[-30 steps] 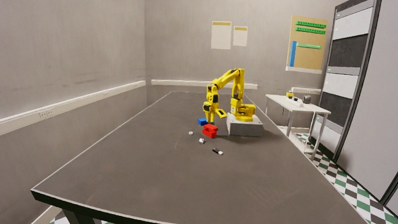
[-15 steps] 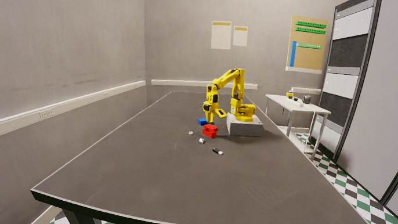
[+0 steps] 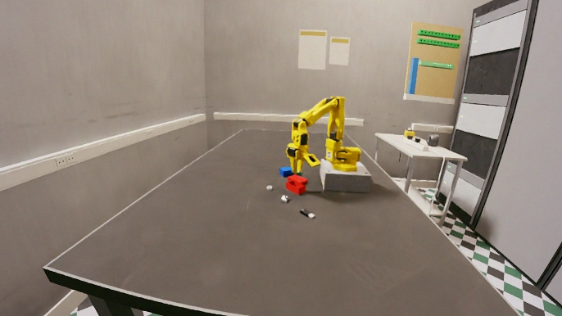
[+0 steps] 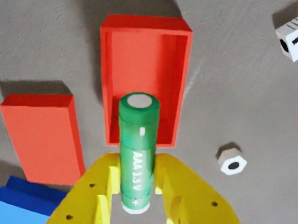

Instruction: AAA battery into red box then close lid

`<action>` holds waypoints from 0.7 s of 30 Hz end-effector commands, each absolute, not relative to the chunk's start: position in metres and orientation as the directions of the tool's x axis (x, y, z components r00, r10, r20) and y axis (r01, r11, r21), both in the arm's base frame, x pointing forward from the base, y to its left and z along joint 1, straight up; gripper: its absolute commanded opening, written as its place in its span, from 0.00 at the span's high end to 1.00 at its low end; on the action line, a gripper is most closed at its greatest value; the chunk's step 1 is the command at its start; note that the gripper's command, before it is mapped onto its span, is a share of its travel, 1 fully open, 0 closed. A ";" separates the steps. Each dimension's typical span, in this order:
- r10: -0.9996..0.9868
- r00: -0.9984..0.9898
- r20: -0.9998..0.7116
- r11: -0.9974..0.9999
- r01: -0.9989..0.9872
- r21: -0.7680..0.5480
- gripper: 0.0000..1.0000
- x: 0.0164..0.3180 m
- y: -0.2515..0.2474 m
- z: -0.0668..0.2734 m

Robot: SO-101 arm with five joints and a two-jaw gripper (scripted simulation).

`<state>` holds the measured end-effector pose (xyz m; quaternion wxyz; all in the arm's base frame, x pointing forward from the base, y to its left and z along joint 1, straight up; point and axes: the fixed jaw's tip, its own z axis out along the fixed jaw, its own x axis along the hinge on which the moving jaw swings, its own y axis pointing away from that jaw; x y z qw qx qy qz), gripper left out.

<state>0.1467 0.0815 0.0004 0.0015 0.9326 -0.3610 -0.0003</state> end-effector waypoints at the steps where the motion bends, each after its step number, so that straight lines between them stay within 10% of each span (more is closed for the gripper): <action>1: -0.674 0.738 0.000 -0.738 -0.674 0.001 0.97 0.148 0.082 -0.002; 21: -0.674 0.738 0.000 -0.738 -0.674 0.001 0.97 0.148 0.082 -0.021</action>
